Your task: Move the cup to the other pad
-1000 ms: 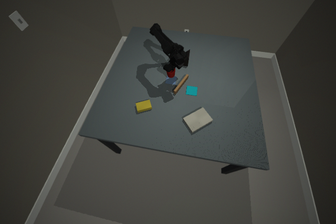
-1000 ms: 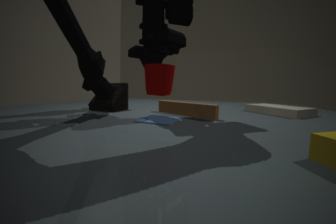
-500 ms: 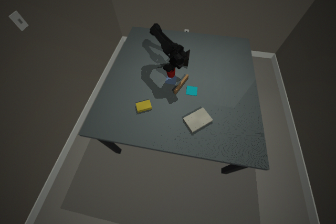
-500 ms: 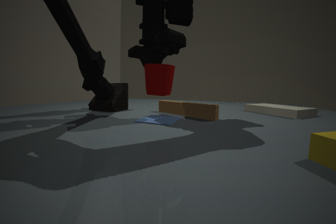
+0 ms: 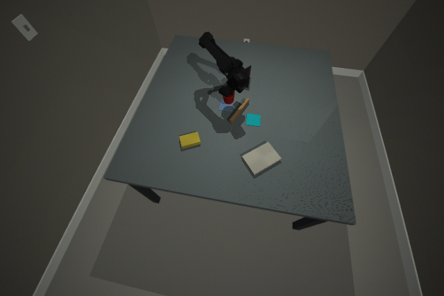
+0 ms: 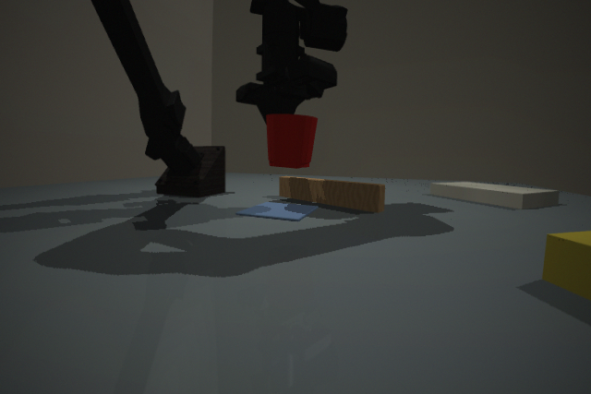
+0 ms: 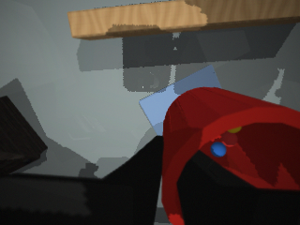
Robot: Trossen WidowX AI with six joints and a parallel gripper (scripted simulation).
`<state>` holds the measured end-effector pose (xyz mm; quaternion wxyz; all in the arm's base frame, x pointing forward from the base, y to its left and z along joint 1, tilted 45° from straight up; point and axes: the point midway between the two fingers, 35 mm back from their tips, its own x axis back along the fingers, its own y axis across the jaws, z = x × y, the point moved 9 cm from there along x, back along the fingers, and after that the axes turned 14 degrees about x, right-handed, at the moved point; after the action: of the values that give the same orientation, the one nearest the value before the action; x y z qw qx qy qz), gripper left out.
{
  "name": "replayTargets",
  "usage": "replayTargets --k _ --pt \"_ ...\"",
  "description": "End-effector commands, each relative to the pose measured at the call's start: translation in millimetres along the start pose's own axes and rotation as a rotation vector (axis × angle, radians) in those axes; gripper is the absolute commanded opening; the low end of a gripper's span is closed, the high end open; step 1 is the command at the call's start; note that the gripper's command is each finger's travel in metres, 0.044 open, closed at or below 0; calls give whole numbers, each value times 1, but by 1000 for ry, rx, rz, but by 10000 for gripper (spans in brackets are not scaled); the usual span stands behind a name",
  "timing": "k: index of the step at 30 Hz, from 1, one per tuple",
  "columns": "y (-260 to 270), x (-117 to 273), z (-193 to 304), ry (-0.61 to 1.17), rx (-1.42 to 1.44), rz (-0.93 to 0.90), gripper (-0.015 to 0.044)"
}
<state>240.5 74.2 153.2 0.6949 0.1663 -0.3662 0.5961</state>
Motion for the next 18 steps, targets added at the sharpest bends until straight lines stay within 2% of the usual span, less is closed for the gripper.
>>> replayTargets --k 1,18 --pt "-2 1 -9 -5 -6 0 0" --pt "-6 2 -41 -7 -7 -1 0"
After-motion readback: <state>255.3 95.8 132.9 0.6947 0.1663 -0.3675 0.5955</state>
